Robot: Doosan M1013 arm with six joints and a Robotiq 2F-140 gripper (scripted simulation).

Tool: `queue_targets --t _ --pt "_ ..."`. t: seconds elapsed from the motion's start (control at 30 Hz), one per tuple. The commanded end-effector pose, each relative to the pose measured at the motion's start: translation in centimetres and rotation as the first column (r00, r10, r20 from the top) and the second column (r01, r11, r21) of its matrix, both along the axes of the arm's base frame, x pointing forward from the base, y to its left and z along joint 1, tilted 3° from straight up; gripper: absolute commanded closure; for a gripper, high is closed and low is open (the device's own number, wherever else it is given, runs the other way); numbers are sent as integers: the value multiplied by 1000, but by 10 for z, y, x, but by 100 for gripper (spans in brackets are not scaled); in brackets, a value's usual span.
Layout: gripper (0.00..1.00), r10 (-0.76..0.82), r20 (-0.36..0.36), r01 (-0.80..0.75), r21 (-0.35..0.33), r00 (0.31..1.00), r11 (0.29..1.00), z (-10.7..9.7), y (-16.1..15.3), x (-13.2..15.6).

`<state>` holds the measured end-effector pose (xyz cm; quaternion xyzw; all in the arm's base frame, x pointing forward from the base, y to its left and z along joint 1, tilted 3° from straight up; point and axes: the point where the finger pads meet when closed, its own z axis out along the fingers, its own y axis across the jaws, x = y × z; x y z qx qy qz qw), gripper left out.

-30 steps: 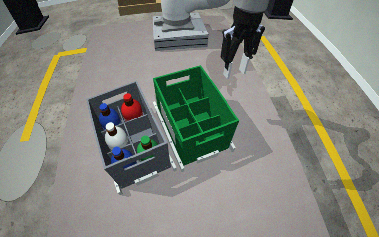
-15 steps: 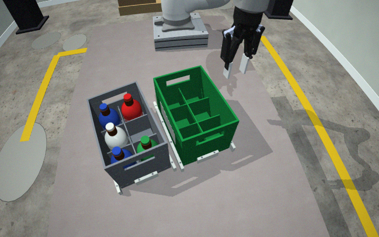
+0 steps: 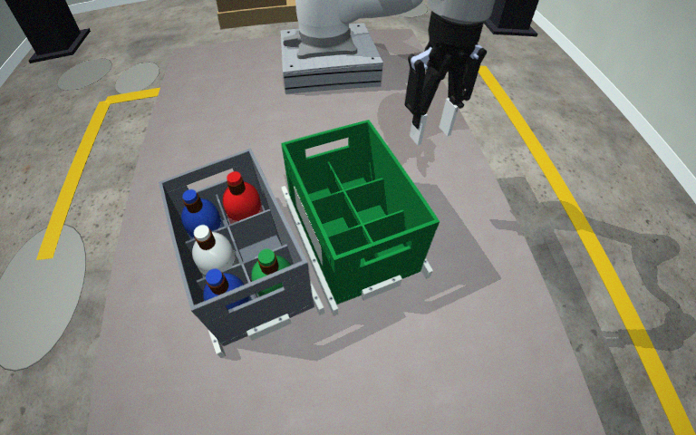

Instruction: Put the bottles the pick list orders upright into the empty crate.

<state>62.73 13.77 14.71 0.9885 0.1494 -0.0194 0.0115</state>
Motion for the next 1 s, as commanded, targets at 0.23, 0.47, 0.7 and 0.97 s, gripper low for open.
queue_targets --t 0.23,0.47,0.7,0.97 --pt "62 35 -1 -35 1 999 999 4 -14 4" --pt "62 35 -1 -35 1 999 999 14 -46 14" --pt "62 35 -1 -35 1 999 999 22 -69 21" --pt "62 35 -1 -35 1 999 999 33 -106 32"
